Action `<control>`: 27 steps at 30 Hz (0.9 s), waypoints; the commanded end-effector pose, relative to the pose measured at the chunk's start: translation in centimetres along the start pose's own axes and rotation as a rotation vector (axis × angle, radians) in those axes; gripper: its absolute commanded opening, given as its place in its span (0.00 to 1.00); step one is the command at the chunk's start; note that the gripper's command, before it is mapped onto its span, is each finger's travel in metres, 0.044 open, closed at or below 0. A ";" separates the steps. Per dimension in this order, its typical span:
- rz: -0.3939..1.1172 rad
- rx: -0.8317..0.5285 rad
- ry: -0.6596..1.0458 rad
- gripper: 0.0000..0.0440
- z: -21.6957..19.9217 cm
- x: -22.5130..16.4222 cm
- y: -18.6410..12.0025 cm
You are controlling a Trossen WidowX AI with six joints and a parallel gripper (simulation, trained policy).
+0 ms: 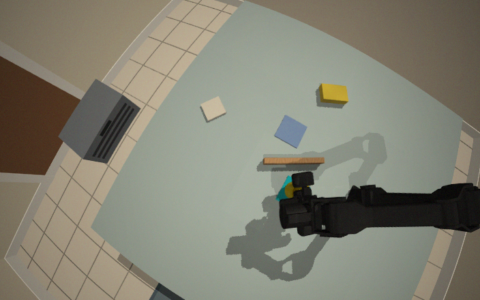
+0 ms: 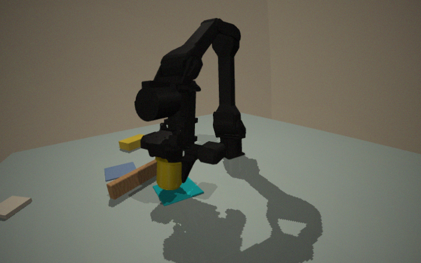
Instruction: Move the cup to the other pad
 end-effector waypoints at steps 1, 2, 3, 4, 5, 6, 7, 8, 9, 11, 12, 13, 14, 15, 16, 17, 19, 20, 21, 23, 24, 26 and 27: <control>-0.020 -0.006 0.013 0.09 0.0 -0.2 0.1; -0.024 -0.006 0.016 0.10 -0.1 -0.2 0.1; -0.029 -0.005 0.019 0.11 -0.1 -0.2 0.2; -0.034 -0.004 0.023 0.12 -0.1 -0.3 0.2; -0.040 -0.003 0.026 0.14 -0.1 -0.3 0.2; -0.047 -0.002 0.030 0.16 -0.1 -0.3 0.2; -0.055 -0.001 0.034 0.18 -0.1 -0.2 0.2; -0.068 0.001 0.037 0.23 -0.2 -0.2 0.0; -0.081 0.004 0.042 0.28 -0.2 -0.1 -0.1; -0.105 0.009 0.051 0.35 -0.3 0.0 -0.4; -0.115 0.012 0.054 0.35 -0.3 0.0 -0.5; -0.126 0.013 0.055 0.35 -0.3 0.0 -0.7; -0.134 0.014 0.056 0.35 -0.4 0.0 -0.8; -0.141 0.015 0.057 0.35 -0.4 -0.1 -0.9; -0.146 0.019 0.059 0.36 -0.4 -0.2 -1.0; -0.150 0.023 0.061 0.36 -0.4 -0.3 -1.1; -0.158 0.029 0.065 0.38 -0.4 -0.5 -1.4; -0.163 0.032 0.067 0.39 -0.4 -0.6 -1.5; -0.168 0.035 0.069 0.40 -0.4 -0.7 -1.7; -0.178 0.040 0.073 0.42 -0.5 -1.0 -2.0; -0.184 0.043 0.076 0.42 -0.5 -1.1 -2.1; -0.195 0.048 0.081 0.44 -0.5 -1.2 -2.5; -0.201 0.050 0.084 0.46 -0.5 -1.3 -2.7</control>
Point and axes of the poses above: the point midway between the two fingers, 35 mm back from their tips, its own y axis out along the fingers, its own z axis across the jaws, x = y × z, the point moved 9 cm from there along -y, back along the fingers, and after that the axes turned 1 degree about -y, right-handed, at the moved point
